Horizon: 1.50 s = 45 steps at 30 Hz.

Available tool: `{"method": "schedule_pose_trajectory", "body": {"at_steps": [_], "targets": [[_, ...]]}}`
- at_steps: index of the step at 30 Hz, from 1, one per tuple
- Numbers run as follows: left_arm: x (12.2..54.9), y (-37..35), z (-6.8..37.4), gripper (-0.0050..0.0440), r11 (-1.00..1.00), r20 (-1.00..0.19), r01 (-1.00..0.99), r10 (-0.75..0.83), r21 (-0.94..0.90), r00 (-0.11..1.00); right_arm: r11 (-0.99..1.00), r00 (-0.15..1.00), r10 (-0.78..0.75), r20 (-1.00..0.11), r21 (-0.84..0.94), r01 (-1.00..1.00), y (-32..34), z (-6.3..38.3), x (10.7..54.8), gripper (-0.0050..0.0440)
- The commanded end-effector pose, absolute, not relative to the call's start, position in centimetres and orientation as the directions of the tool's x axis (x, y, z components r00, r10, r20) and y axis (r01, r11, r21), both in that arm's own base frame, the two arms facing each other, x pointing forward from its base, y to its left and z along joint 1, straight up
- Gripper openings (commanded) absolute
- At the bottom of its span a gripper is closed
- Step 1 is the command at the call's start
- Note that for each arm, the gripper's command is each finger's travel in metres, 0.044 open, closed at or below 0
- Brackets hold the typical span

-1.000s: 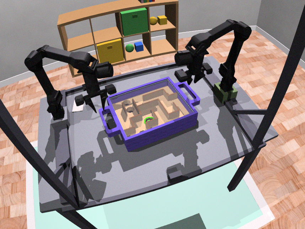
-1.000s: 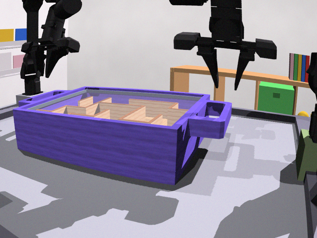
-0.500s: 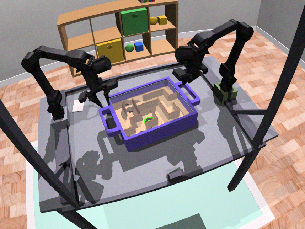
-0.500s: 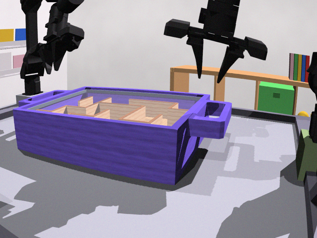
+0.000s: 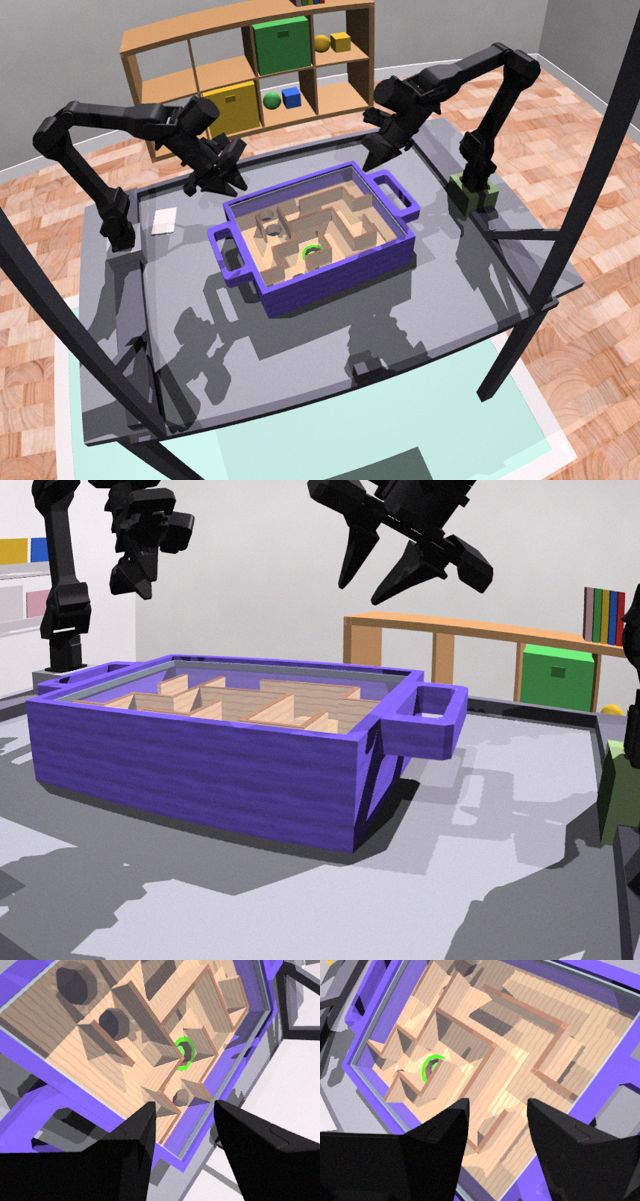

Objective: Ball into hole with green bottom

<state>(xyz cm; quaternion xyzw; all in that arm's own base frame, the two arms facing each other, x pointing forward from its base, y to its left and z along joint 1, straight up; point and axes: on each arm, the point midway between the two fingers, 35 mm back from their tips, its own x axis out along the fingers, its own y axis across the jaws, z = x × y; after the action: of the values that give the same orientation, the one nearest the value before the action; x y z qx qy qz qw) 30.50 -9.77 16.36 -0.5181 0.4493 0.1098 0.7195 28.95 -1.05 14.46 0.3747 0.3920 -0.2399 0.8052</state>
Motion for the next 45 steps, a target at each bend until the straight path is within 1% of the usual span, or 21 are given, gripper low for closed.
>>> {"method": "schedule_pose_trajectory", "body": {"at_steps": [1,7,10,12,16,21,24,27,29,31,33,37,39,43,45], "targets": [[31.6,-8.6,18.7,0.0161,0.531,-0.660,-0.454,-0.301,-0.715,0.688,0.690,0.686,-0.067,-0.724,0.463,0.556,-0.9,16.4,30.1,0.0161],[32.7,-6.7,21.5,0.0161,0.692,-0.516,-0.220,-0.253,-0.687,0.818,0.814,0.818,-0.046,-0.573,0.453,0.364,-0.7,19.5,31.6,0.0161],[32.8,-6.9,21.3,0.0161,0.690,-0.526,-0.226,-0.260,-0.688,0.810,0.811,0.811,-0.046,-0.583,0.452,0.371,-0.7,19.2,31.8,0.0161],[32.8,-6.4,22.2,0.0161,0.724,-0.482,-0.173,-0.244,-0.668,0.841,0.836,0.842,-0.043,-0.537,0.442,0.325,-0.6,20.2,31.9,0.0161],[33.1,-4.7,24.8,0.0161,0.832,-0.353,-0.045,-0.185,-0.553,0.917,0.907,0.918,-0.030,-0.396,0.376,0.192,-0.5,23.3,32.5,0.0161],[33.0,-2.9,27.5,0.0161,0.927,-0.206,0.039,-0.124,-0.373,0.971,0.962,0.970,-0.014,-0.242,0.261,0.079,-0.3,26.2,32.6,0.0161],[32.6,-1.9,29.2,0.0161,0.968,-0.115,0.054,-0.085,-0.247,0.990,0.984,0.990,-0.005,-0.142,0.176,0.030,-0.2,28.2,32.4,0.0161],[32.8,-2.0,29.0,0.0161,0.966,-0.125,0.058,-0.092,-0.253,0.988,0.983,0.988,-0.005,-0.152,0.180,0.032,-0.2,28.1,32.6,0.0161],[32.3,-1.5,30.0,0.0161,0.980,-0.074,0.055,-0.071,-0.192,0.995,0.990,0.995,-0.001,-0.099,0.138,0.015,-0.1,29.1,32.2,0.0161],[31.7,-0.4,31.3,0.0161,0.996,0.003,0.025,-0.025,-0.086,1.000,0.998,1.000,0.003,-0.017,0.063,-0.001,-0.1,30.7,31.7,0.0161],[31.5,0.0,32.4,0.0161,1.000,0.052,0.010,-0.009,-0.017,0.999,1.000,0.999,0.008,0.041,0.013,-0.008,0.0,32.1,31.5,0.0161],[31.3,0.3,32.7,0.0161,1.000,0.076,-0.005,0.003,0.028,0.997,1.000,0.998,0.010,0.062,-0.020,-0.008,0.0,32.3,31.4,0.0161],[31.7,0.1,32.1,0.0161,1.000,0.049,-0.001,0.000,0.006,0.999,1.000,0.999,0.002,0.038,-0.004,-0.002,-0.1,31.7,31.7,0.0161],[31.6,0.1,32.1,0.0161,1.000,0.051,0.000,0.000,-0.003,0.999,1.000,0.999,-0.001,0.040,0.002,0.001,-0.1,31.7,31.7,0.0161],[31.5,0.0,33.2,0.0161,1.000,0.075,0.002,-0.002,-0.002,0.997,1.000,0.997,-0.001,0.078,0.001,0.001,0.0,33.4,31.4,0.0161]]}}
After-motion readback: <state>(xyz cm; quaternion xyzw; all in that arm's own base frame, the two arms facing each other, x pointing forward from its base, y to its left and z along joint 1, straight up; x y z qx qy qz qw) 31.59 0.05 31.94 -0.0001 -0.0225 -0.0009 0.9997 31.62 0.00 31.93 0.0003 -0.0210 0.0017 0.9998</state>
